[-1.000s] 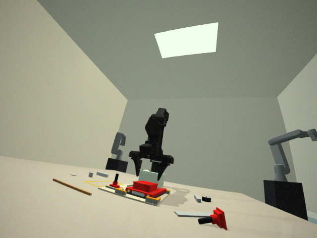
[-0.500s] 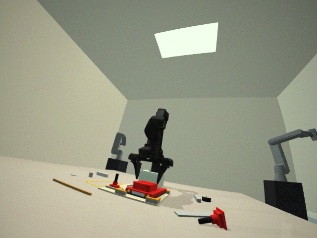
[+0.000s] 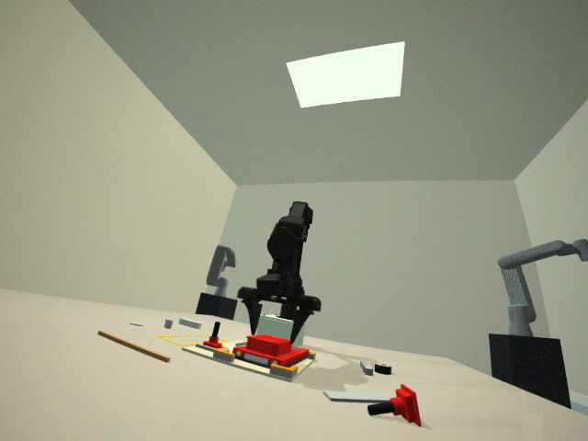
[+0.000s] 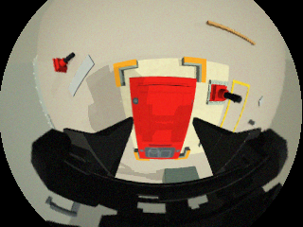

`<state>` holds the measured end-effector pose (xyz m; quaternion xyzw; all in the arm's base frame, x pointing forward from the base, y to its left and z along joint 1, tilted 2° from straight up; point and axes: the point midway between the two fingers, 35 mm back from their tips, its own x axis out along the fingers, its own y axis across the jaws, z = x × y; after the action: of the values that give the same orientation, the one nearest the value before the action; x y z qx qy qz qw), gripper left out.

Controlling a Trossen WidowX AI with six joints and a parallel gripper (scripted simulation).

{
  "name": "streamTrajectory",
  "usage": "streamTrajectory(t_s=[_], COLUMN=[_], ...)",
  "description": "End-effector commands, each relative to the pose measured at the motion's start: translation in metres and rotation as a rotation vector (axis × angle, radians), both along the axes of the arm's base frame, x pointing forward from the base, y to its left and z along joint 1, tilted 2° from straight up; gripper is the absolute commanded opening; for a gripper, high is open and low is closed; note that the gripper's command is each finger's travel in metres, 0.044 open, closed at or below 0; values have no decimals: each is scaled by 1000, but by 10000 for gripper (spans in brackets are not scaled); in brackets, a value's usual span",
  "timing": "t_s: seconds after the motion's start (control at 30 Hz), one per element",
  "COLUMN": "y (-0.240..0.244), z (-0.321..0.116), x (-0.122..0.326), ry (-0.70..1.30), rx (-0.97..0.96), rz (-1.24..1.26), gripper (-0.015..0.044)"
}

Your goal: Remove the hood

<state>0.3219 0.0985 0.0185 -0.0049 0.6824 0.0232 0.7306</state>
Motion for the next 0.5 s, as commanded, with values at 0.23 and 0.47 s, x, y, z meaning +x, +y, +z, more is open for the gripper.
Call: streamTrajectory(t_s=[0.23, 0.47], y=[-1, -1], z=[-7, -10], x=[0, 0], ry=[3, 3], rx=[-5, -5], rz=[3, 3], gripper=[440, 440])
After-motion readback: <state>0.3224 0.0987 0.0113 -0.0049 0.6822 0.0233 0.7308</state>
